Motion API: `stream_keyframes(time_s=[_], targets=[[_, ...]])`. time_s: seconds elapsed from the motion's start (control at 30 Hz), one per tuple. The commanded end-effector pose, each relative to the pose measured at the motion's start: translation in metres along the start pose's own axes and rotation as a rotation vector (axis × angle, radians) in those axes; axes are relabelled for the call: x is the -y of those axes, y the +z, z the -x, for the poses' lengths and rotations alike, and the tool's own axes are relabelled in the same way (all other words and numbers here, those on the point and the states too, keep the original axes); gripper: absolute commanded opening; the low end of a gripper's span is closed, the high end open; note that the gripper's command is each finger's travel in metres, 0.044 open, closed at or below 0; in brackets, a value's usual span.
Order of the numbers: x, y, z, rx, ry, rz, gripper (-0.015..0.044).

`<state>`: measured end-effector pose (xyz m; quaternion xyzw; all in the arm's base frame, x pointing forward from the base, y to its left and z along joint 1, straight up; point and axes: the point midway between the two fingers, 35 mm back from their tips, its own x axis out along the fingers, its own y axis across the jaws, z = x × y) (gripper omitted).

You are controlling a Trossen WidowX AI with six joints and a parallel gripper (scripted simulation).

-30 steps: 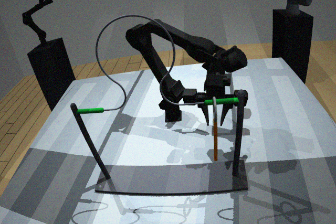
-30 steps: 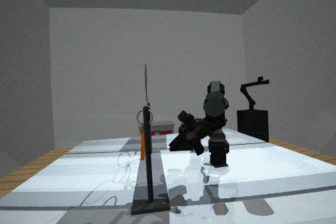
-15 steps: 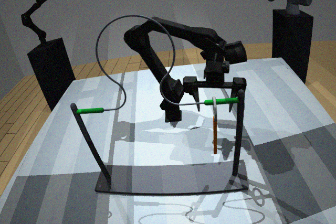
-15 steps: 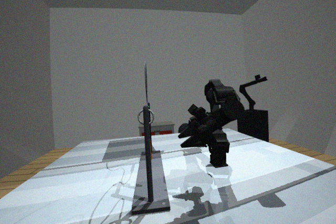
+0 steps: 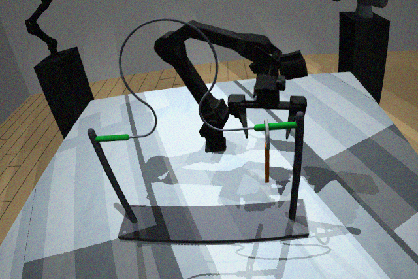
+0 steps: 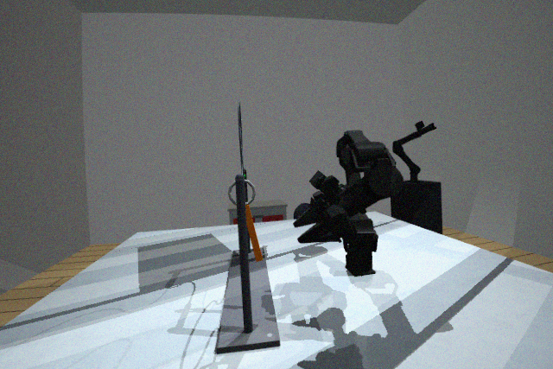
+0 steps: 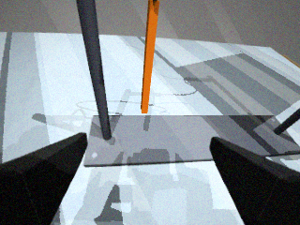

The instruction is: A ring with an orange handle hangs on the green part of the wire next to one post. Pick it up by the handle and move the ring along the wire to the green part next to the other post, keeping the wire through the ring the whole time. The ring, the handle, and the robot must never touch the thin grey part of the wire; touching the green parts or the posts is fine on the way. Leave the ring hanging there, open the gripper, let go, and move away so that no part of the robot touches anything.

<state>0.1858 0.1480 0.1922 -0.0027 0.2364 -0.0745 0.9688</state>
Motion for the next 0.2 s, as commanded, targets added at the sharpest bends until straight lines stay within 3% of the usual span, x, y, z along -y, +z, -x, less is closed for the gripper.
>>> stream_keyframes(time_s=[0.0,0.17], targets=[[-0.0001,0.0010,0.0003,0.003,-0.001,-0.003,0.0440],[-0.0001,0.0010,0.0003,0.003,-0.001,-0.003,0.0440]])
